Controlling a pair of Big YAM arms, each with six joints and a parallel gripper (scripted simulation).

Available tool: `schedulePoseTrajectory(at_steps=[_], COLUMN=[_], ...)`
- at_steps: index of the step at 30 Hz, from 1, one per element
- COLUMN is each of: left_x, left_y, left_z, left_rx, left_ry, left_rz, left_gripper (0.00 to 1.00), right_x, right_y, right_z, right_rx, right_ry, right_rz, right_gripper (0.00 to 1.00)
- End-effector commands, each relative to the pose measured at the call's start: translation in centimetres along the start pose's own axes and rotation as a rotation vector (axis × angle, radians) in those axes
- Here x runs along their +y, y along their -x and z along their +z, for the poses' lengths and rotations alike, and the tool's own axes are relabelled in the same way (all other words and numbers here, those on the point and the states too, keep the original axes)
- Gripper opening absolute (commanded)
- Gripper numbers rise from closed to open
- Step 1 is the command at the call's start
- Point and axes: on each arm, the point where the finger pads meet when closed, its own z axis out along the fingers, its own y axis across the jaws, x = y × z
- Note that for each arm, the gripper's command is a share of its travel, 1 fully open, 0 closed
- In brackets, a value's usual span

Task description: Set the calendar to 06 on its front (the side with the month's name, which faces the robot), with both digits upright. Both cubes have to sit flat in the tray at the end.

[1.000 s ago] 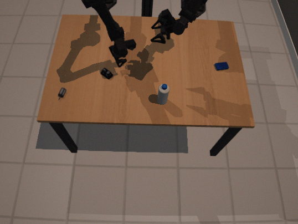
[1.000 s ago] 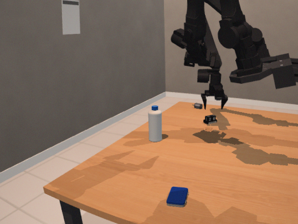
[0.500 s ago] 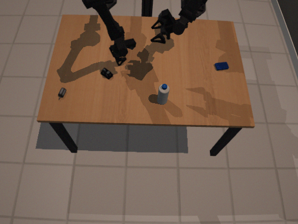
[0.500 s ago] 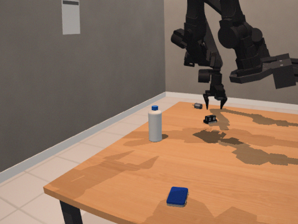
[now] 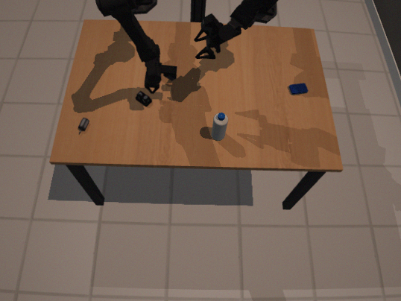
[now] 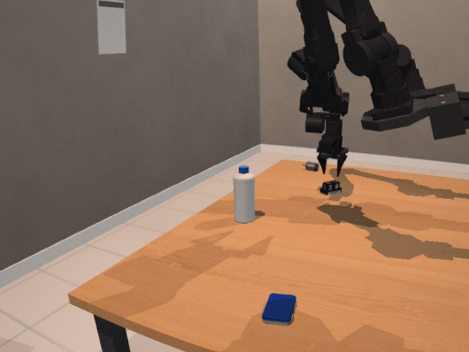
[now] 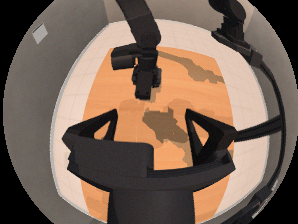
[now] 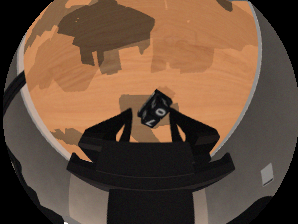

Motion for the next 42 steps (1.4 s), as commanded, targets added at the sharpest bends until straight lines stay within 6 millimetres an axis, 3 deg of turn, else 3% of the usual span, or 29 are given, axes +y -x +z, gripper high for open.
schedulePoseTrajectory(at_steps=[1, 8, 14, 21, 28, 42], left_x=[-1.4, -3.5, -5.0, -5.9, -5.2, -5.3], left_y=[0.5, 0.9, 1.2, 1.5, 1.7, 1.6], left_z=[1.9, 4.1, 4.5, 4.6, 4.4, 4.6], left_rx=[-0.021, -0.039, -0.075, -0.105, -0.113, -0.103], left_ry=[0.047, 0.180, 0.267, 0.343, 0.359, 0.355], left_rz=[-0.082, -0.172, -0.223, -0.226, -0.225, -0.225], left_gripper=[1.00, 1.00, 1.00, 1.00, 1.00, 1.00], right_x=[0.4, -0.7, -1.3, -1.0, -1.3, -1.4], right_y=[-1.2, -2.7, -3.6, -3.4, -2.9, -3.5], right_z=[1.1, 2.5, 3.2, 3.2, 3.2, 5.6], right_rx=[0.004, -0.025, -0.043, -0.053, -0.059, -0.057], right_ry=[0.045, 0.070, 0.083, 0.094, 0.083, 0.068], right_rz=[0.215, 0.509, 0.631, 0.612, 0.613, 0.622], right_gripper=[0.53, 0.53, 0.53, 0.53, 0.53, 0.53])
